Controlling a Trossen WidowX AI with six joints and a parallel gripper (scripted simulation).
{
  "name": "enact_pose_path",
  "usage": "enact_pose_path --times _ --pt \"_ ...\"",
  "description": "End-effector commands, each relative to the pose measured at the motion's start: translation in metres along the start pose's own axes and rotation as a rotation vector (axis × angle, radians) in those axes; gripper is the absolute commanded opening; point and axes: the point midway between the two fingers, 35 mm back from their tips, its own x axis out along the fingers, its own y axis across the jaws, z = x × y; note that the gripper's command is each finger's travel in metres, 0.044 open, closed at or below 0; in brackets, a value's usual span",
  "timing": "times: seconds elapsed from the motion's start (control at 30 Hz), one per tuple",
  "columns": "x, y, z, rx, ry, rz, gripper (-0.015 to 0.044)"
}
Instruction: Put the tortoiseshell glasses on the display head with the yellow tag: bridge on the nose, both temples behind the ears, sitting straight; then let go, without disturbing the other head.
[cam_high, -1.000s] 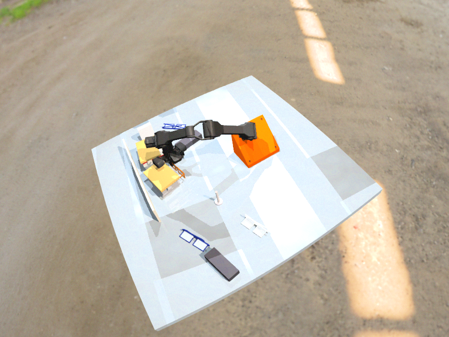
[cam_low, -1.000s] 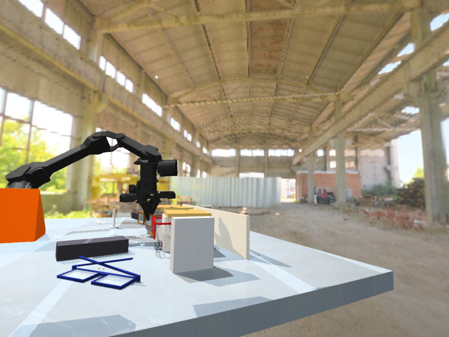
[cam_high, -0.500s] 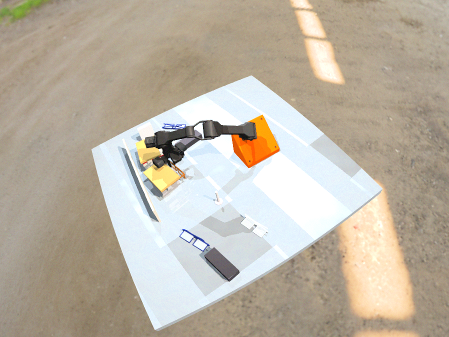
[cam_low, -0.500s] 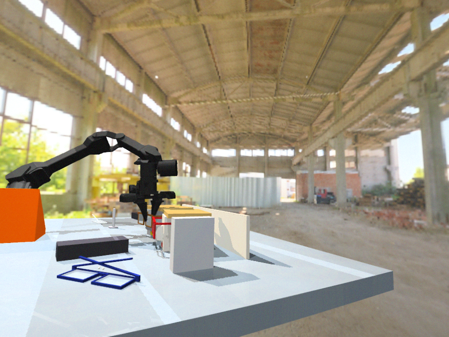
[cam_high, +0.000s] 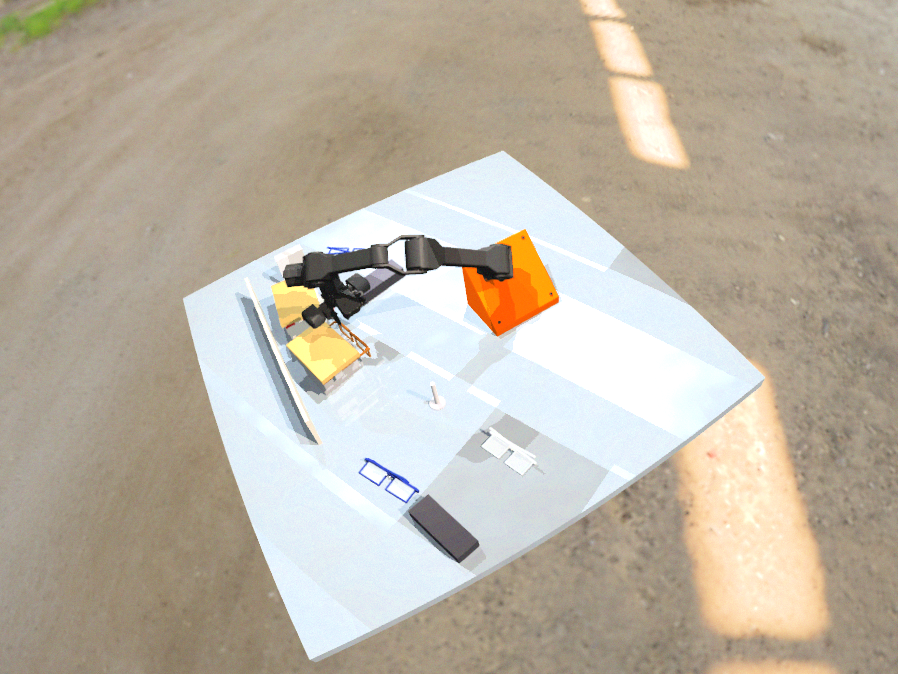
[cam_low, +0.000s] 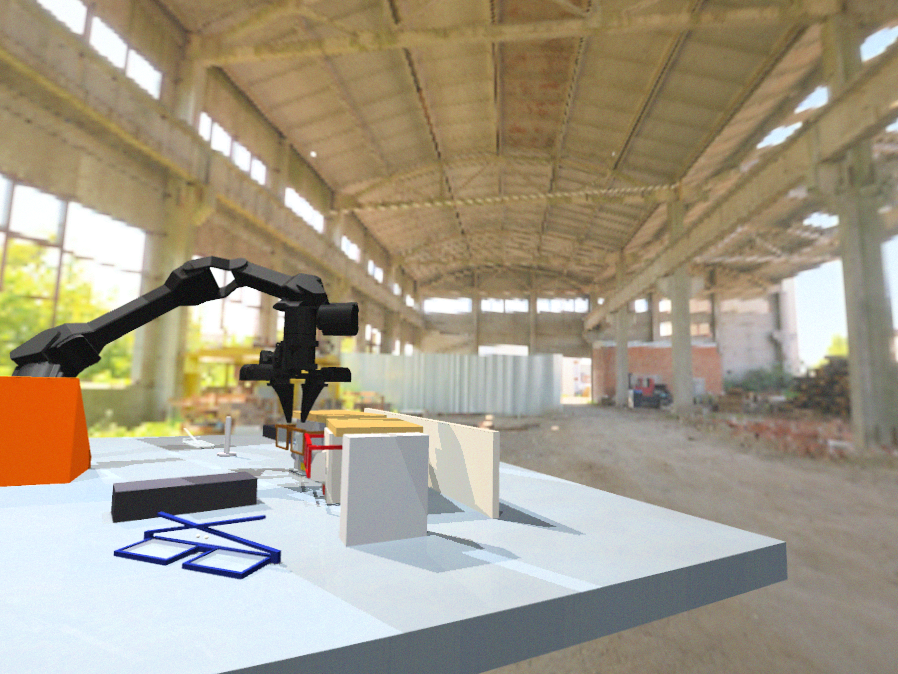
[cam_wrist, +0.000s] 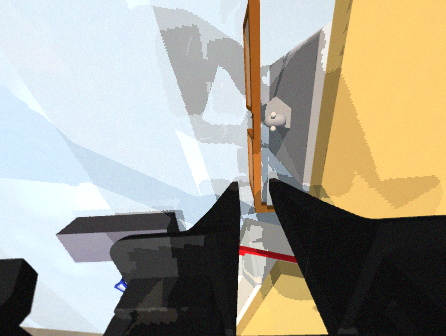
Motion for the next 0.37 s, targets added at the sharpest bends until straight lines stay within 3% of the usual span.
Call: enact_pose_path --times 0.0,0.33 --pt "-0.004 0.02 0.0 0.004 0.0 0.008 0.0107" --pt "-0.016 0.052 0.0 0.005 0.0 0.009 0.0107"
